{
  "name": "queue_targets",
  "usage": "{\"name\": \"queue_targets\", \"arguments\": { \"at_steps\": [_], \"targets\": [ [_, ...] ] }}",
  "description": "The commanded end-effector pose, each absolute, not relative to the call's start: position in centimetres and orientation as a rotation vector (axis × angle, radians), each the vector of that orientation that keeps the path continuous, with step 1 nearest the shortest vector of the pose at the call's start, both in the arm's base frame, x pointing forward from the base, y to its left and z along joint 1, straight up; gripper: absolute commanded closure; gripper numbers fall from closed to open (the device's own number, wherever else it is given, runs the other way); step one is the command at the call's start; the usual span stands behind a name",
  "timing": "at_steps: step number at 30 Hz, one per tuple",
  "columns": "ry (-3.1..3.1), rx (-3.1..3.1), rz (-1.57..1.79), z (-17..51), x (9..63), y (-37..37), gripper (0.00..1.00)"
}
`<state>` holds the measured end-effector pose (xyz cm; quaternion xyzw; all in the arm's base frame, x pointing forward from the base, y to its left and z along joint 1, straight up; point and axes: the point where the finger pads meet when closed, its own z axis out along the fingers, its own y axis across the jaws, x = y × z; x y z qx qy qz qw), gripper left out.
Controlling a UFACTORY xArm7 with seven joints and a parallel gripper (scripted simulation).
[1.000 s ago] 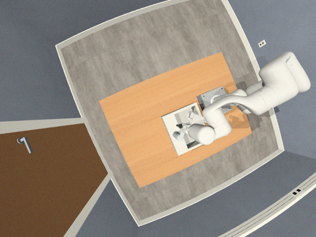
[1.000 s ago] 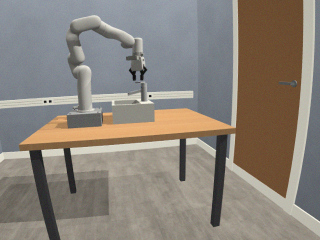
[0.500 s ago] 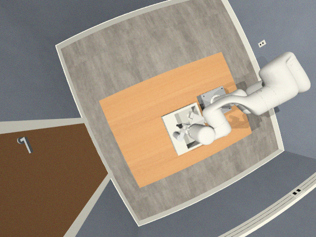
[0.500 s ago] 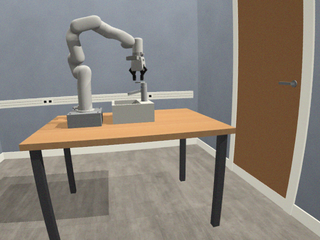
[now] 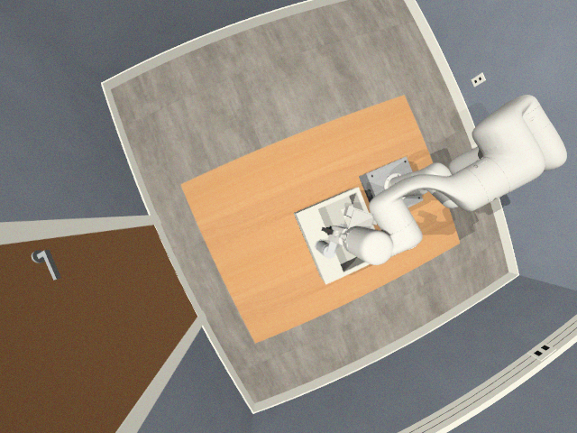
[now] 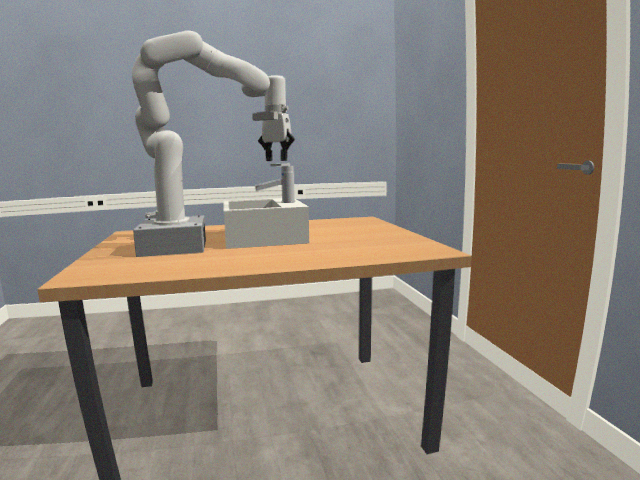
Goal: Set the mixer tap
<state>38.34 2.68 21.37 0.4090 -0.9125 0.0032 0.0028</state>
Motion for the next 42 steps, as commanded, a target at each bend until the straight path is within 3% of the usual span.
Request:
{"name": "queue_targets", "arguments": {
  "at_steps": [1,42],
  "targets": [
    [-2.865,1.285,0.012,21.5,38.5,2.7,0.36],
    [-2.865,1.284,0.012,19.6,38.5,2.7,0.36]
  ]
}}
